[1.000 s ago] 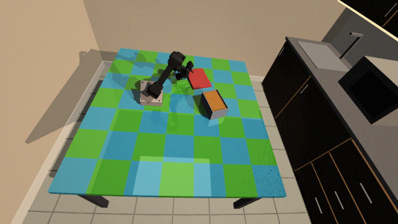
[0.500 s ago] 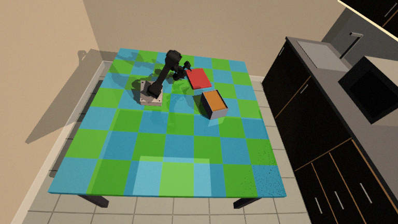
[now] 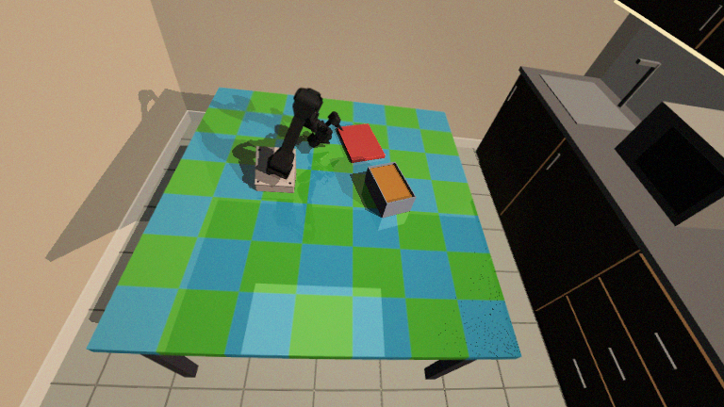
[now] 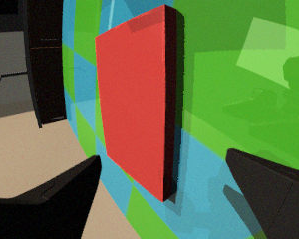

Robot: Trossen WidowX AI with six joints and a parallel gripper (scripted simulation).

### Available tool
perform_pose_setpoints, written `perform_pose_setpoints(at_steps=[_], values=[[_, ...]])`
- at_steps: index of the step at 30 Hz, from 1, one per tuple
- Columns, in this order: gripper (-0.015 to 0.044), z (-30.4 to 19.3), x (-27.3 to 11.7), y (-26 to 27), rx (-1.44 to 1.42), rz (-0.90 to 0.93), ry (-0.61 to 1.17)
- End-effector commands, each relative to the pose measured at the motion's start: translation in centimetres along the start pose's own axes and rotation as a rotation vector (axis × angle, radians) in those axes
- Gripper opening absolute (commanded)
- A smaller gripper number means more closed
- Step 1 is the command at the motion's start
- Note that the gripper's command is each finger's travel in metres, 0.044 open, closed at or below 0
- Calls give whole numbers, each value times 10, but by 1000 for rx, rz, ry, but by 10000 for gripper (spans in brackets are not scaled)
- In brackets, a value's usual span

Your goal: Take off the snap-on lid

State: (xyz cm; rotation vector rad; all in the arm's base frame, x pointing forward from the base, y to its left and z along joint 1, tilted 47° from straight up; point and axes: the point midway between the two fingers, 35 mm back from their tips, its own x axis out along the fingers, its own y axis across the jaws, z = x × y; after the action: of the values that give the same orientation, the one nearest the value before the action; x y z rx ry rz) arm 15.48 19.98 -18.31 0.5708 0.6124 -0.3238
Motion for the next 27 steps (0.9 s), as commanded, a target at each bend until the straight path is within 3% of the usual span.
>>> perform_pose_setpoints(at_steps=[1,27], values=[[440,3,-7,-8,-3,-3,-7],[440,-2,-46,17,-3,-4,-4]])
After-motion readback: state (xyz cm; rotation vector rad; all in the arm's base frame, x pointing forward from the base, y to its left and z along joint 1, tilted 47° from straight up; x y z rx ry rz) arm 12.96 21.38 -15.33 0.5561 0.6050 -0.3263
